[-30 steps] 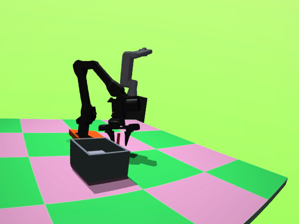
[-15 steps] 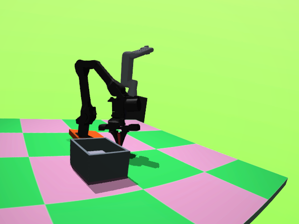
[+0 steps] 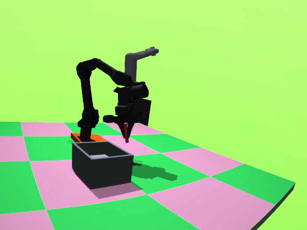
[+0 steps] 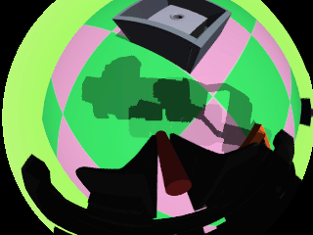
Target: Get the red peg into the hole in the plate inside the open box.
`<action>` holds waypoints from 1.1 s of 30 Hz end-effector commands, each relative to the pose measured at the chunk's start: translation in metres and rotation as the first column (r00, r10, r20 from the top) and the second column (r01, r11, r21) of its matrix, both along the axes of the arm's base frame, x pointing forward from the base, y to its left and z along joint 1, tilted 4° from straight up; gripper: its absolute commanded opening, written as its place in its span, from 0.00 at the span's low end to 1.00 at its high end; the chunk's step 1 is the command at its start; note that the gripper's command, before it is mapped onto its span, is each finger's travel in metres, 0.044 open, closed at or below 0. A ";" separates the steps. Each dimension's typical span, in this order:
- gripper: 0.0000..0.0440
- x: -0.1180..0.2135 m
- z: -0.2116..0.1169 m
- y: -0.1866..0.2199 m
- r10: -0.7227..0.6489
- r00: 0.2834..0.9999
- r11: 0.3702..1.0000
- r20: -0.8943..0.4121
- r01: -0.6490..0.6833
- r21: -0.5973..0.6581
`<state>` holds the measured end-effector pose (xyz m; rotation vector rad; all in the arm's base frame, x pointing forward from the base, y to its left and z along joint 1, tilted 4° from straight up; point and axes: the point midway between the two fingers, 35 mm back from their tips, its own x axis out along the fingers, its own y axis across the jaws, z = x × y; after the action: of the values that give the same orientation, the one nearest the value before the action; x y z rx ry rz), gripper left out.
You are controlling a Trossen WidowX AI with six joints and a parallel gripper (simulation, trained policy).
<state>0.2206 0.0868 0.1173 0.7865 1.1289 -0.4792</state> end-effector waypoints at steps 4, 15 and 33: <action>0.00 0.020 0.022 -0.022 -0.030 0.998 0.998 0.048 0.033 -0.047; 0.00 0.047 0.033 -0.064 -0.117 0.990 0.988 0.079 0.124 -0.096; 0.00 0.077 0.026 -0.120 -0.230 0.969 0.960 0.094 0.241 -0.141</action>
<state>0.2922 -0.0252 0.1440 0.8036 0.9324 -0.7055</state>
